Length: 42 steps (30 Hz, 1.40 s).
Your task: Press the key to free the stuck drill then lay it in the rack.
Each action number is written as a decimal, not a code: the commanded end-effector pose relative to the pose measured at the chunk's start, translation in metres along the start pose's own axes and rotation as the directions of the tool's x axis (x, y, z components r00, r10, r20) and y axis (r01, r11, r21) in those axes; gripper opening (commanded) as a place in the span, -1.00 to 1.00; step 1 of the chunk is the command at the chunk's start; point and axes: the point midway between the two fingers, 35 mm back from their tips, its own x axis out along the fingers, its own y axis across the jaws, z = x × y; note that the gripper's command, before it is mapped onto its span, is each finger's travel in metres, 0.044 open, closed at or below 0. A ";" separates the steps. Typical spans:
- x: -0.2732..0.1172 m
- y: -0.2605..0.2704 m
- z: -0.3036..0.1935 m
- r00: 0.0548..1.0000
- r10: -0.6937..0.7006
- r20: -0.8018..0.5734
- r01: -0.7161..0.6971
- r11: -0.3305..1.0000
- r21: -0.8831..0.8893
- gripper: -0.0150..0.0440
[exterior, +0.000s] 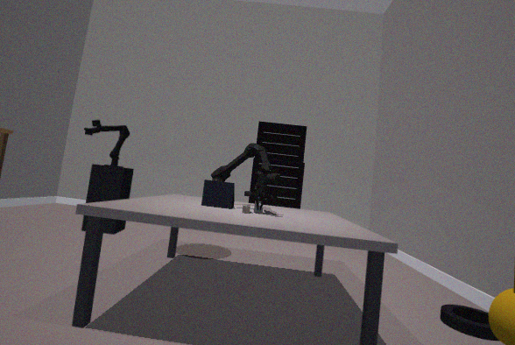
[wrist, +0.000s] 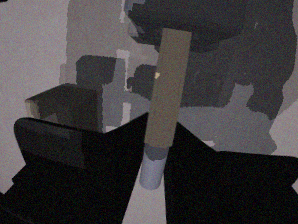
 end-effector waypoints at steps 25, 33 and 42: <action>-0.007 -0.002 -0.039 1.000 -0.003 -0.008 0.003 1.000 -0.003 -0.49; -0.008 -0.002 -0.050 1.000 -0.003 -0.008 0.003 1.000 -0.004 -0.49; -0.010 -0.002 -0.063 1.000 -0.003 -0.009 0.003 1.000 -0.004 -0.49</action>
